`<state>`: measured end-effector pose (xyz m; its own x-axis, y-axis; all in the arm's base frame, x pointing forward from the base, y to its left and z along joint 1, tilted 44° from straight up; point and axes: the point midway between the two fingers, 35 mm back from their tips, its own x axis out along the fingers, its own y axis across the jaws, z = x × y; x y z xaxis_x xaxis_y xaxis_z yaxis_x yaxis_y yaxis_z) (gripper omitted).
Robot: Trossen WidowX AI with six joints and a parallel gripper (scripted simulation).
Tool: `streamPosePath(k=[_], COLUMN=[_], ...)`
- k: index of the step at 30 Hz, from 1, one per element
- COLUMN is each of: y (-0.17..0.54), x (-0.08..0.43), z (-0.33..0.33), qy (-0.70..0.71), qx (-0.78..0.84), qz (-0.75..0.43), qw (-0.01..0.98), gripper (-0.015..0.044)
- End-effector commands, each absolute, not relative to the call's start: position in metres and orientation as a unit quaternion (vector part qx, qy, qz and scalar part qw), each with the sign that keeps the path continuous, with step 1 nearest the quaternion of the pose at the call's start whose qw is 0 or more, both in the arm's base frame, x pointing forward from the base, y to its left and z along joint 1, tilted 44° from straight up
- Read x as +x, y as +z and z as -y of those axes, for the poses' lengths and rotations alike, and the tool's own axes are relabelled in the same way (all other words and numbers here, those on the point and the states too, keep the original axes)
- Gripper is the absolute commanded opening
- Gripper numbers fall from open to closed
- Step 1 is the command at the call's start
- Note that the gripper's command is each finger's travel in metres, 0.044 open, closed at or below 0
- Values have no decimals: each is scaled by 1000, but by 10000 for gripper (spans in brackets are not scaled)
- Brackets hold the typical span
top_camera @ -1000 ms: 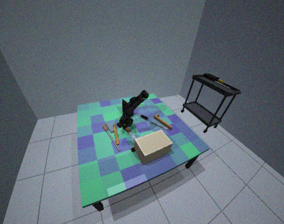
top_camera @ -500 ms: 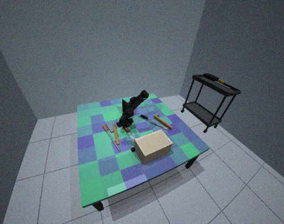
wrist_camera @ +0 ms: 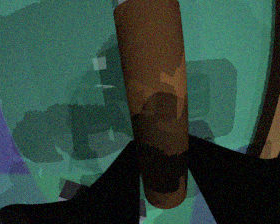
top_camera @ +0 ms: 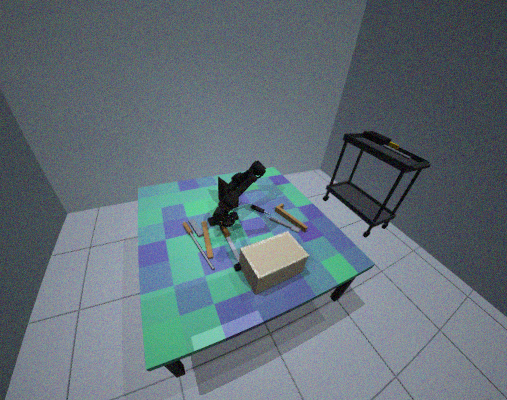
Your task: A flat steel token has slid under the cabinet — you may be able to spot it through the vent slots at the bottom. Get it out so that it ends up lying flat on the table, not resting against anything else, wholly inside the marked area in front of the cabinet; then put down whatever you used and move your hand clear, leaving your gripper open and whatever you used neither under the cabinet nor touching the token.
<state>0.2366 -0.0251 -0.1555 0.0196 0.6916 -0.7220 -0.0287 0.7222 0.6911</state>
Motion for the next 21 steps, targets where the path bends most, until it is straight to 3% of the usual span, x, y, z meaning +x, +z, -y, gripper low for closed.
streamPosePath(k=[1,21], y=[-155,-155], x=[237,237], z=[26,26], qy=[258,206], qx=[269,321], qz=[-649,-667], qw=[663,640], gripper=[0,0])
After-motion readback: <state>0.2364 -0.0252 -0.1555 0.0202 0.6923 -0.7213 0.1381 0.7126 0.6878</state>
